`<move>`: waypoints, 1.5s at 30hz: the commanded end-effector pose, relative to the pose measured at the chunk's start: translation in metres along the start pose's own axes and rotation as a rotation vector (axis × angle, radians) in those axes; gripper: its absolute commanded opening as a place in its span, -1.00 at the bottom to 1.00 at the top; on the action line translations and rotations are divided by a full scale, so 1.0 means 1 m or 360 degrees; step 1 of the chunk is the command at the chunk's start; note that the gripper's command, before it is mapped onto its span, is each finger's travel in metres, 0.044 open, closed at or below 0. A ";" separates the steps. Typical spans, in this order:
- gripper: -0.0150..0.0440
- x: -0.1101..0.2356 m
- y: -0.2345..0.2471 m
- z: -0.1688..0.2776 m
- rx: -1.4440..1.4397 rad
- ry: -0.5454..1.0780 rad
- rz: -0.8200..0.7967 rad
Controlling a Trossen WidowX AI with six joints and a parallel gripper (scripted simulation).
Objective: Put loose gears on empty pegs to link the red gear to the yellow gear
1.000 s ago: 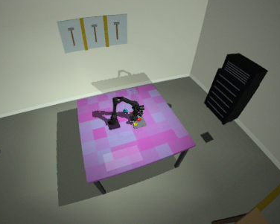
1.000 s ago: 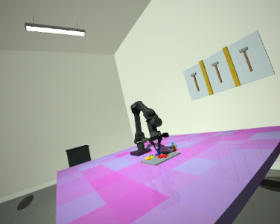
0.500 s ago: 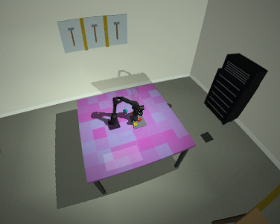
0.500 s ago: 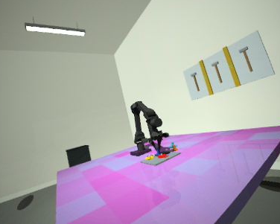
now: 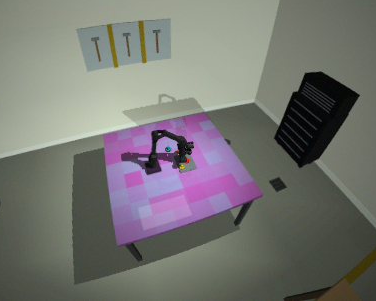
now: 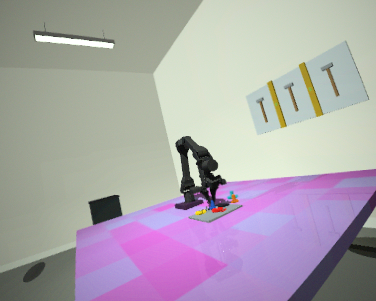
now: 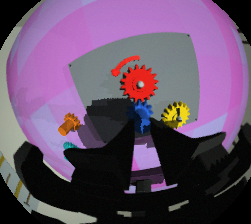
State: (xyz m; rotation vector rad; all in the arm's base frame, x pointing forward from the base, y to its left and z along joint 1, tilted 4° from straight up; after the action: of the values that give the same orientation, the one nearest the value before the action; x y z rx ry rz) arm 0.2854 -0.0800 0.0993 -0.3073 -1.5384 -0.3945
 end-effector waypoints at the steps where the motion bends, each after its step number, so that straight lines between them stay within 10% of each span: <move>1: -0.49 -0.001 0.000 0.000 -0.0071 0.0000 -0.0001; 18: -0.49 -0.005 0.000 0.000 -0.0762 0.0001 -0.0001; 24: -0.02 -0.003 0.000 0.000 -0.0641 0.0001 -0.0001; 38: -0.02 0.045 0.000 0.001 -0.0354 0.0000 -0.0001; 45: 0.61 0.038 0.082 0.014 -0.0125 0.0001 -0.0012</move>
State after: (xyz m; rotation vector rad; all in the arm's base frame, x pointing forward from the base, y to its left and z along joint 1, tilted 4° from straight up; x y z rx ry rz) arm 0.2988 -0.0414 0.1385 -0.4319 -1.5078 -0.5230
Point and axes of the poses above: the point midway between the two fingers, 35 mm back from their tips, its own x axis back along the fingers, its own y axis across the jaws, z = x × y, the point moved 5 cm from there along x, back along the fingers, and after that the axes turned 8 degrees about -x, right-handed, at the moved point
